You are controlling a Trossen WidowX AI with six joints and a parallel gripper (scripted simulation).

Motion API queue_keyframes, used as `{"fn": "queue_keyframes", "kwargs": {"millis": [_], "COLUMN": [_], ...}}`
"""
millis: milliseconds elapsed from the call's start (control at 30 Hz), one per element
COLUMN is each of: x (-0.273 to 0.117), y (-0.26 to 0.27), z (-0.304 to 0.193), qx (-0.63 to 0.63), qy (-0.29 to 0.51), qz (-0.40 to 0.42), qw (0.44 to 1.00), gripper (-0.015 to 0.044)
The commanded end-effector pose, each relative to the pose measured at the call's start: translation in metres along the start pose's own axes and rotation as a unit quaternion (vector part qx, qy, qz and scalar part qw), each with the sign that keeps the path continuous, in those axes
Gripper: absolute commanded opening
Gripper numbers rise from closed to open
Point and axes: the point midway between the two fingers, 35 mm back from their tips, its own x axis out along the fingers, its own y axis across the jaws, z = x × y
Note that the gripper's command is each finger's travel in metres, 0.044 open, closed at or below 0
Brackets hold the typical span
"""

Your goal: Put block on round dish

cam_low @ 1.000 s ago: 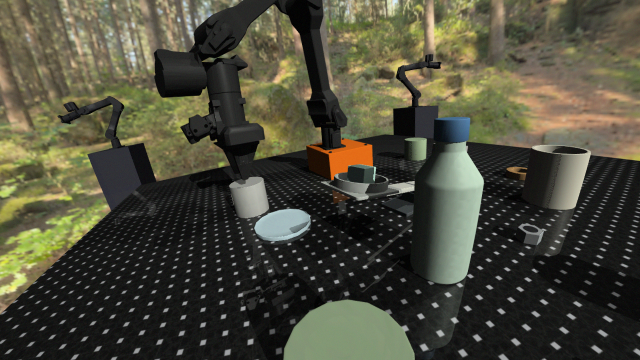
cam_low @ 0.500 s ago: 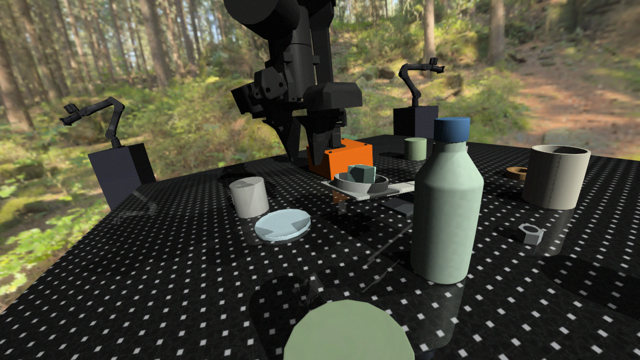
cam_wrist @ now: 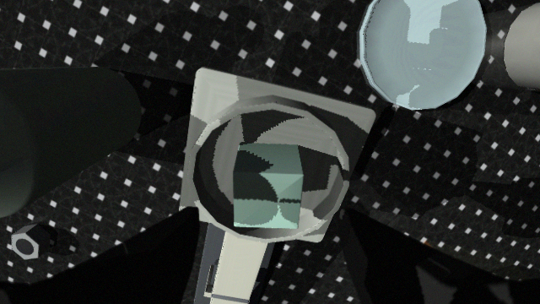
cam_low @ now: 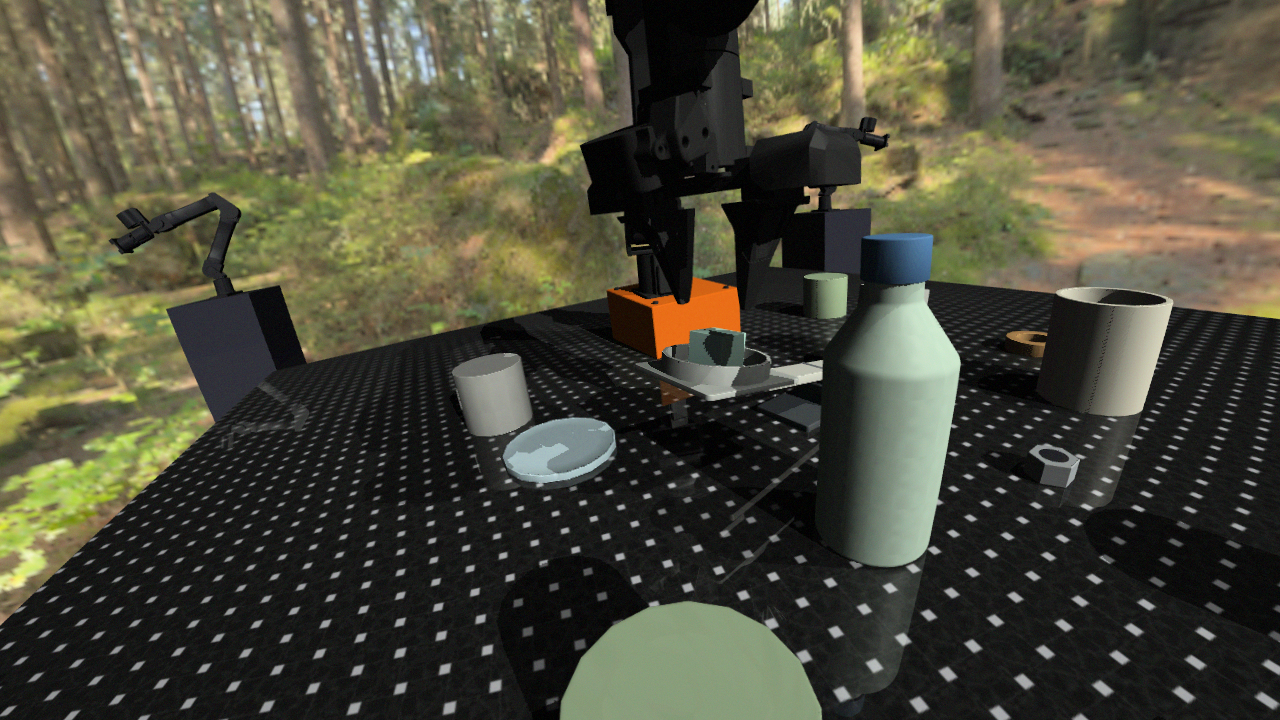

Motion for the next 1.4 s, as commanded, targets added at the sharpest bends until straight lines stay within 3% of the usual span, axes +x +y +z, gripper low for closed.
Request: {"fn": "queue_keyframes", "kwargs": {"millis": [0, 800, 933, 1200, 1333, 1367], "x": [0.005, 0.041, 0.041, 0.041, 0.033, 0.028], "y": [0.000, 0.000, 0.000, 0.000, 0.001, 0.001], "z": [-0.001, -0.001, -0.001, -0.001, 0.000, 0.000], "qx": [0.003, 0.003, 0.003, 0.003, 0.003, 0.003], "qy": [-0.001, -0.001, -0.001, -0.001, -0.001, -0.001], "qz": [-0.002, -0.002, -0.002, -0.002, -0.002, -0.002], "qw": [1.000, 1.000, 1.000, 1.000, 1.000, 1.000], "gripper": [0.0260, 0.0260, 0.0155, 0.0102, 0.0000, 0.0000]}}
